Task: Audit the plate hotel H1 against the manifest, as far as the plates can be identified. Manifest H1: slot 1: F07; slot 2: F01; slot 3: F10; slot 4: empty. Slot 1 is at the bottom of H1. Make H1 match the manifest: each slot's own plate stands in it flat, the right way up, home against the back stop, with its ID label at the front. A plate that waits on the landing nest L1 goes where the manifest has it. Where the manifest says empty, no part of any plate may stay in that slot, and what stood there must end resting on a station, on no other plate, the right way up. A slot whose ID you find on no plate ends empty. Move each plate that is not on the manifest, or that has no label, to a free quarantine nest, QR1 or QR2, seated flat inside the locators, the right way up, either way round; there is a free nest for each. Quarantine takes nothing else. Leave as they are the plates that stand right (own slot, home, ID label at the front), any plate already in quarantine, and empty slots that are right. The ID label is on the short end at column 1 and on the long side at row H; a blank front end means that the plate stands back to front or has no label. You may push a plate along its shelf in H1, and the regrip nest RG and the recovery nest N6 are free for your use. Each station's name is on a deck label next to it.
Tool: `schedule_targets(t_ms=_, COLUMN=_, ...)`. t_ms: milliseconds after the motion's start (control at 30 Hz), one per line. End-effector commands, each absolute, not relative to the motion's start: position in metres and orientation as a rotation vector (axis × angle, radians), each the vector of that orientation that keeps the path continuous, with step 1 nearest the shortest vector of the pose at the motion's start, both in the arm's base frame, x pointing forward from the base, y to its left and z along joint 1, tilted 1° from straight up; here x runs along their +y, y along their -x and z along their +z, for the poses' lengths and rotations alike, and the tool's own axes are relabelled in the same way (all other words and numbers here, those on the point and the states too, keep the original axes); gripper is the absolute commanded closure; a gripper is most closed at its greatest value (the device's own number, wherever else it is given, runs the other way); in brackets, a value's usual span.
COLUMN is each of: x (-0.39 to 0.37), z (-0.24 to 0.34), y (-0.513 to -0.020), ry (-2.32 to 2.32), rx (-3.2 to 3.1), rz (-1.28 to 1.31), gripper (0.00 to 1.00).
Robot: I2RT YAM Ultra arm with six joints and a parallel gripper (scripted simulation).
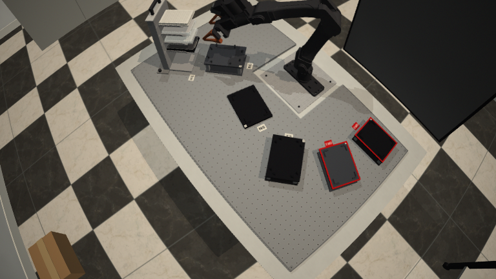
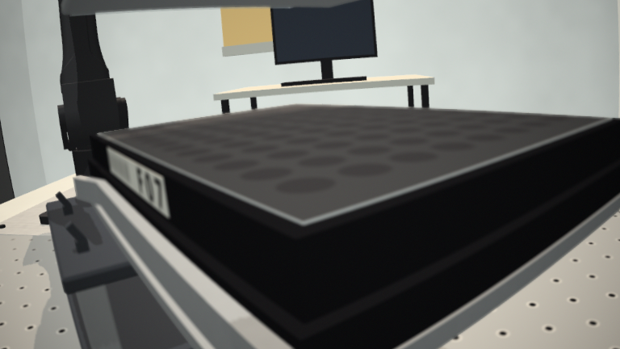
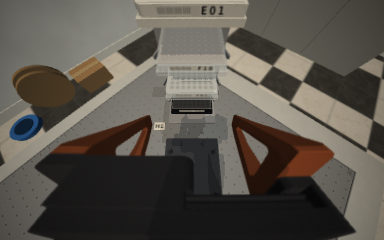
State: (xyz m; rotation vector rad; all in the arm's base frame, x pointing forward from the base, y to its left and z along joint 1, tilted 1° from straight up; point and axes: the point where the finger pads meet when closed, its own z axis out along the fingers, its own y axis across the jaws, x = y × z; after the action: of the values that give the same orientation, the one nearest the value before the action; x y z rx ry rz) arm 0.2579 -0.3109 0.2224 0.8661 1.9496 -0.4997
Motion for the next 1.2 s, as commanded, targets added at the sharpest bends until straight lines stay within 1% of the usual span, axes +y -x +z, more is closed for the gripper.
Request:
schedule_targets(t_ms=0, x=-0.313, z=0.252, y=-0.264, ry=-0.830, rx=1.881, rz=-0.525, gripper=0.00)
schedule_targets(t_ms=733, x=-0.312, z=0.254, y=-0.262, ry=-0.828, rx=1.875, rz=-0.528, gripper=0.00)
schedule_targets(t_ms=800, x=-0.304, z=0.230, y=-0.254, ry=-0.856, rx=1.928, rz=-0.505, gripper=0.00)
schedule_targets(t_ms=833, x=-0.302, z=0.228, y=-0.252, ry=-0.860, rx=1.935, rz=-0.502, gripper=0.00)
schedule_targets(t_ms=900, x=-0.303, z=0.239, y=-0.251, ry=-0.851, rx=1.914, rz=-0.512, gripper=0.00)
schedule_targets(t_ms=1033, x=-0.300, z=0.232, y=-0.248, ry=-0.855, rx=1.917, rz=-0.511, gripper=0.00)
schedule_targets(t_ms=1067, x=-0.302, z=0.248, y=-0.248, ry=-0.844, rx=1.893, rz=-0.524, gripper=0.00)
schedule_targets(t_ms=1133, x=-0.296, z=0.228, y=-0.242, ry=-0.864, rx=1.931, rz=-0.507, gripper=0.00)
schedule_targets(t_ms=1167, x=-0.294, z=0.227, y=-0.241, ry=-0.863, rx=1.935, rz=-0.505, gripper=0.00)
